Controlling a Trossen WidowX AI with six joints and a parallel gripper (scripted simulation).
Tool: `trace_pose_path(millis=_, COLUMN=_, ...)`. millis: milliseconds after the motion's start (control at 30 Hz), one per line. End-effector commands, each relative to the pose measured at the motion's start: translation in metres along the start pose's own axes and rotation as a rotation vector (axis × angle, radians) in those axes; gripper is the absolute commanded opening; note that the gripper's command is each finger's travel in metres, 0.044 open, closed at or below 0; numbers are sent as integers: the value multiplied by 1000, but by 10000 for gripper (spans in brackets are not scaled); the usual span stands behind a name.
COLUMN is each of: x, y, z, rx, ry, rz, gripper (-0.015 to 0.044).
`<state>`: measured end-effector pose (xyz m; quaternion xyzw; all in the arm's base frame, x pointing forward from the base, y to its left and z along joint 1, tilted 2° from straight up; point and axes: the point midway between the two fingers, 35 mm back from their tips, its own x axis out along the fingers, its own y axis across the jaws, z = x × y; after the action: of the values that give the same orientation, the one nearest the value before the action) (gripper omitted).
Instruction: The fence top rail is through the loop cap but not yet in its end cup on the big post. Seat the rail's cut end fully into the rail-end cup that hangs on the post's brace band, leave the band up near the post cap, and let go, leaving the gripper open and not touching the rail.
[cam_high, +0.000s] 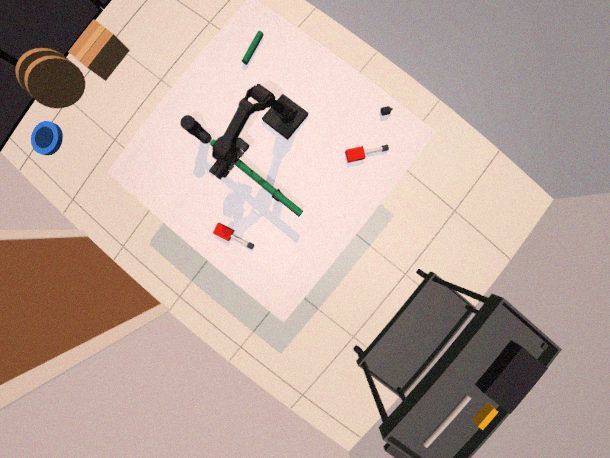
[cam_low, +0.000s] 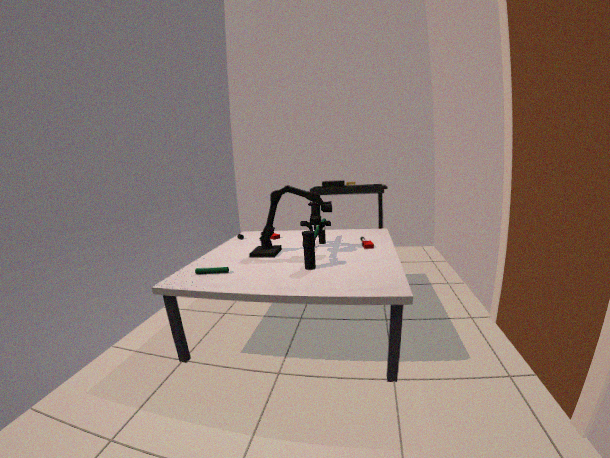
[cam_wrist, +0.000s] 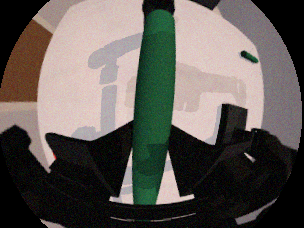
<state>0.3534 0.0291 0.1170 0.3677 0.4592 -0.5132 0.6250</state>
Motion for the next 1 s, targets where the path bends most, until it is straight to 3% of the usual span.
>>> trace_pose_path(millis=0, x=-1, y=0, z=0, rx=0, ry=1, rz=1, gripper=0)
trace_pose_path(millis=967, x=-4, y=4, z=18, rx=-5, ry=4, rz=-6, gripper=0)
